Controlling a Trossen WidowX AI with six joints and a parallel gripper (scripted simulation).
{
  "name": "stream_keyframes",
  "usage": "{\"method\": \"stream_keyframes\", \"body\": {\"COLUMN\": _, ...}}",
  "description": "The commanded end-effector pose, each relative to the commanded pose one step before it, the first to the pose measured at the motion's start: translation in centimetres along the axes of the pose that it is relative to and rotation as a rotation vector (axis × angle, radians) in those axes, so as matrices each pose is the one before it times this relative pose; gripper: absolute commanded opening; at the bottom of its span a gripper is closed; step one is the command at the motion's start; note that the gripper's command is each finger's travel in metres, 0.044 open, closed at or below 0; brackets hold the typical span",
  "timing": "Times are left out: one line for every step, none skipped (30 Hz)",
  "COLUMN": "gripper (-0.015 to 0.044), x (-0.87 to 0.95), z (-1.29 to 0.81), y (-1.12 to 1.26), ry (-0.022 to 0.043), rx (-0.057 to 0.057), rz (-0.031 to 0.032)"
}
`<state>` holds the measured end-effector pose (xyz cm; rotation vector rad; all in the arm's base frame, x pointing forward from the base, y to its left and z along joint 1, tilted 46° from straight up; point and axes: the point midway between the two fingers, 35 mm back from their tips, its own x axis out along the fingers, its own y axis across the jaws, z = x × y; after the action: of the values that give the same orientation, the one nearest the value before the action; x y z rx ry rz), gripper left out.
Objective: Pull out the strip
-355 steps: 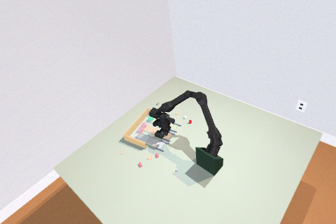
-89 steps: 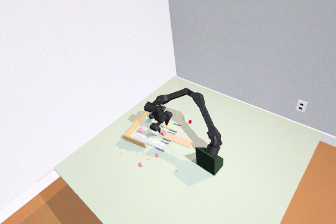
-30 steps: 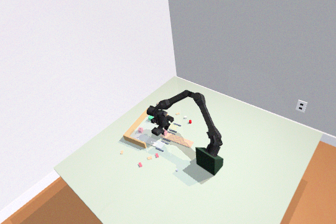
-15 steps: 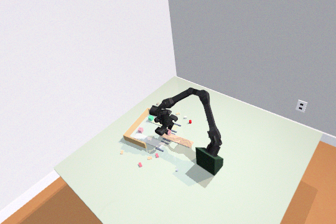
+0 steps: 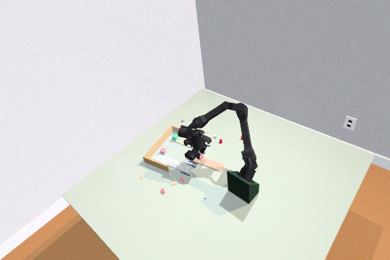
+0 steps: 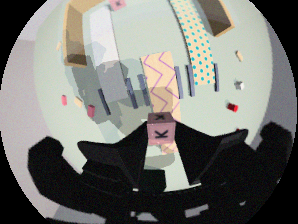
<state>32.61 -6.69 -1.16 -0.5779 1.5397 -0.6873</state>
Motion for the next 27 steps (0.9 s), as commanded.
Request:
{"method": "stream_keyframes", "body": {"gripper": 0.0000, "x": 0.026, "z": -1.906, "y": 0.324, "ry": 0.00187, "rx": -0.0022, "rz": 0.00471}}
{"method": "stream_keyframes", "body": {"gripper": 0.0000, "x": 0.019, "z": -0.367, "y": 0.025, "ry": 0.00017, "rx": -0.0002, "rz": -0.00004}}
{"method": "stream_keyframes", "body": {"gripper": 0.0000, "x": 0.017, "z": -0.295, "y": 0.019, "ry": 0.00014, "rx": -0.0001, "rz": -0.00004}}
{"method": "stream_keyframes", "body": {"gripper": 0.0000, "x": 0.011, "z": -0.177, "y": 0.011, "ry": 0.00008, "rx": -0.0001, "rz": -0.00003}}
{"method": "stream_keyframes", "body": {"gripper": 0.0000, "x": 0.004, "z": -0.059, "y": 0.004, "ry": 0.00003, "rx": 0.0000, "rz": -0.00001}}
{"method": "stream_keyframes", "body": {"gripper": 0.0000, "x": 0.000, "z": 0.000, "y": 0.000, "ry": 0.00000, "rx": 0.0000, "rz": 0.00000}}
{"method": "stream_keyframes", "body": {"gripper": 0.0000, "x": 0.000, "z": 0.000, "y": 0.000, "ry": 0.00000, "rx": 0.0000, "rz": 0.00000}}
{"method": "stream_keyframes", "body": {"gripper": 0.0000, "x": -0.094, "z": 0.006, "y": 0.004, "ry": -0.00003, "rx": 0.0000, "rz": 0.00013}}
{"method": "stream_keyframes", "body": {"gripper": 0.0000, "x": -0.282, "z": 0.017, "y": 0.010, "ry": -0.00007, "rx": 0.0000, "rz": 0.00035}}
{"method": "stream_keyframes", "body": {"gripper": 0.0000, "x": -0.472, "z": 0.022, "y": 0.014, "ry": -0.00008, "rx": -0.0001, "rz": 0.00050}}
{"method": "stream_keyframes", "body": {"gripper": 0.0000, "x": -0.624, "z": 0.017, "y": 0.013, "ry": -0.00004, "rx": -0.0001, "rz": 0.00050}}
{"method": "stream_keyframes", "body": {"gripper": 0.0000, "x": -0.639, "z": 0.002, "y": 0.007, "ry": 0.00002, "rx": 0.0000, "rz": 0.00031}}
{"method": "stream_keyframes", "body": {"gripper": 0.0000, "x": -0.632, "z": -0.012, "y": 0.000, "ry": 0.00007, "rx": 0.0000, "rz": 0.00012}}
{"method": "stream_keyframes", "body": {"gripper": 0.0000, "x": -0.484, "z": -0.019, "y": -0.005, "ry": 0.00009, "rx": 0.0000, "rz": -0.00004}}
{"method": "stream_keyframes", "body": {"gripper": 0.0000, "x": -0.291, "z": -0.015, "y": -0.005, "ry": 0.00007, "rx": 0.0000, "rz": -0.00008}}
{"method": "stream_keyframes", "body": {"gripper": 0.0000, "x": -0.097, "z": -0.006, "y": -0.002, "ry": 0.00002, "rx": 0.0000, "rz": -0.00003}}
{"method": "stream_keyframes", "body": {"gripper": 0.0000, "x": 0.000, "z": 0.000, "y": 0.000, "ry": 0.00000, "rx": 0.0000, "rz": 0.00000}}
{"method": "stream_keyframes", "body": {"gripper": 0.0000, "x": 0.000, "z": 0.000, "y": 0.000, "ry": 0.00000, "rx": 0.0000, "rz": 0.00000}}
{"method": "stream_keyframes", "body": {"gripper": 0.0000, "x": 0.000, "z": 0.000, "y": 0.000, "ry": 0.00000, "rx": 0.0000, "rz": 0.00000}}
{"method": "stream_keyframes", "body": {"gripper": 0.0000, "x": 0.000, "z": 0.000, "y": 0.000, "ry": 0.00000, "rx": 0.0000, "rz": 0.00000}}
{"method": "stream_keyframes", "body": {"gripper": 0.0000, "x": 0.000, "z": 0.000, "y": 0.000, "ry": 0.00000, "rx": 0.0000, "rz": 0.00000}}
{"method": "stream_keyframes", "body": {"gripper": 0.0000, "x": 0.000, "z": 0.000, "y": 0.000, "ry": 0.00000, "rx": 0.0000, "rz": 0.00000}}
{"method": "stream_keyframes", "body": {"gripper": 0.0000, "x": 0.000, "z": 0.000, "y": 0.000, "ry": 0.00000, "rx": 0.0000, "rz": 0.00000}}
{"method": "stream_keyframes", "body": {"gripper": 0.0000, "x": 0.000, "z": 0.000, "y": 0.000, "ry": 0.00000, "rx": 0.0000, "rz": 0.00000}}
{"method": "stream_keyframes", "body": {"gripper": 0.0000, "x": 0.000, "z": 0.000, "y": 0.000, "ry": 0.00000, "rx": 0.0000, "rz": 0.00000}}
{"method": "stream_keyframes", "body": {"gripper": 0.0000, "x": 0.000, "z": 0.000, "y": 0.000, "ry": 0.00000, "rx": 0.0000, "rz": 0.00000}}
{"method": "stream_keyframes", "body": {"gripper": 0.0000, "x": 0.000, "z": 0.000, "y": 0.000, "ry": 0.00000, "rx": 0.0000, "rz": 0.00000}}
